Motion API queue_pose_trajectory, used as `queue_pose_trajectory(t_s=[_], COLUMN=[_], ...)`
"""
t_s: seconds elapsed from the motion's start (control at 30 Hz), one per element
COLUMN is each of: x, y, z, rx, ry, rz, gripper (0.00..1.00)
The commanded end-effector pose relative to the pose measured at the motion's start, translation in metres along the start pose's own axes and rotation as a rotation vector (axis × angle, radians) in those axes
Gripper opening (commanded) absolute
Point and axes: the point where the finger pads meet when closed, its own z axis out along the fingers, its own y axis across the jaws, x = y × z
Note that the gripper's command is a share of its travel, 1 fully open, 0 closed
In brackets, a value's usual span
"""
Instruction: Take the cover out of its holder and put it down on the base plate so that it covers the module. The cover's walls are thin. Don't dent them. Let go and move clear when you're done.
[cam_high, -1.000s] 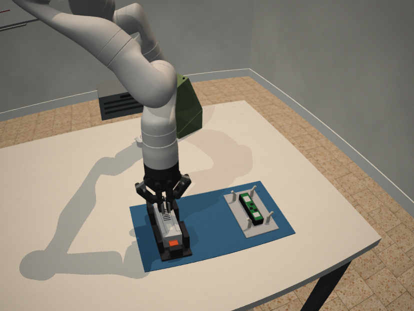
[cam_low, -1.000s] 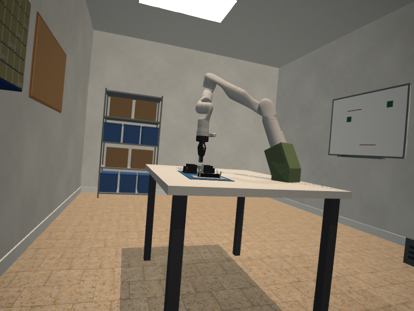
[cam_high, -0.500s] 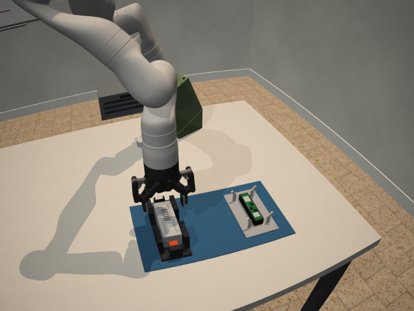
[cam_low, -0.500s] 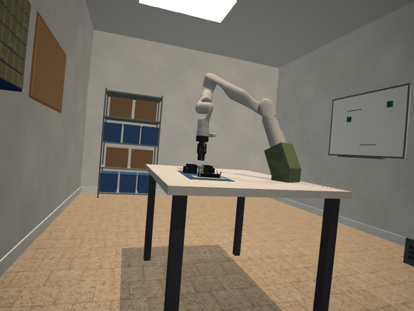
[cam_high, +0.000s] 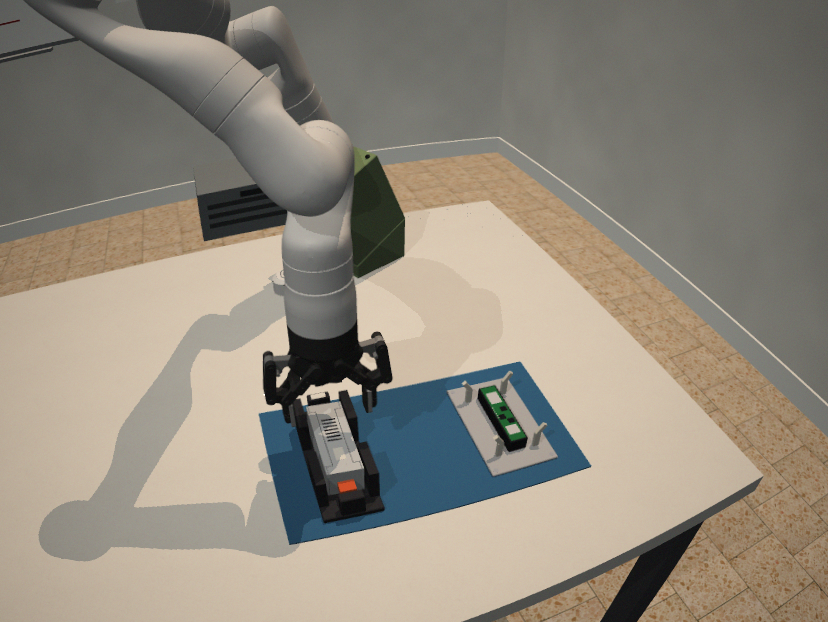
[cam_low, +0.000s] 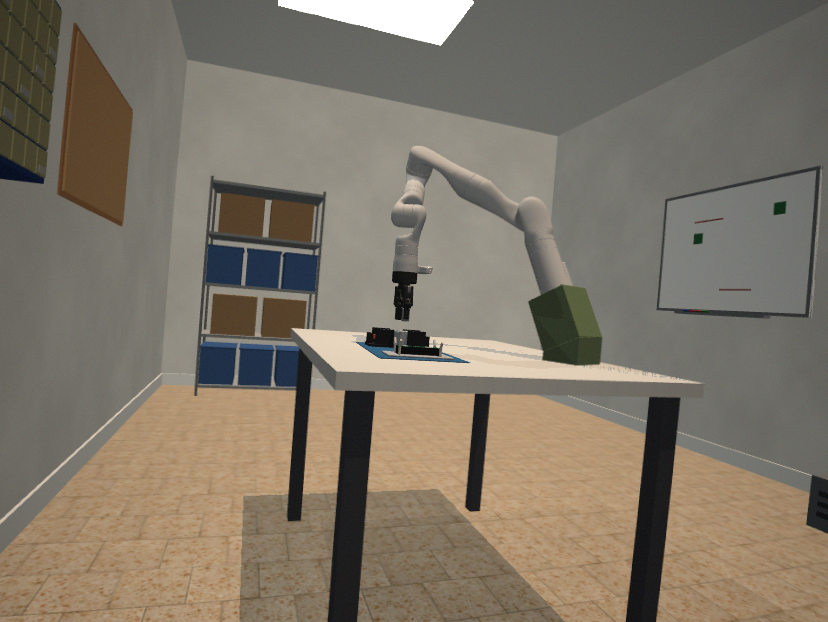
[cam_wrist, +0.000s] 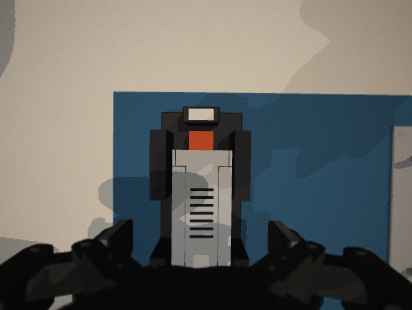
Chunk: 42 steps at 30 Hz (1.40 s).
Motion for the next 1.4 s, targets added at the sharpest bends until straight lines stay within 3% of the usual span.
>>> queue_pose_trajectory(t_s=[0.0,0.33,1.37], x=[-0.001,-0.007,-0.007], y=[0.0,-0.001,-0.001], z=[-0.001,0.049,0.055], rx=[0.0,0.001,0.001], ry=[-0.002,-0.015,-0.016], rz=[0.0,0.001,0.001], gripper=[1.0,1.0,1.0])
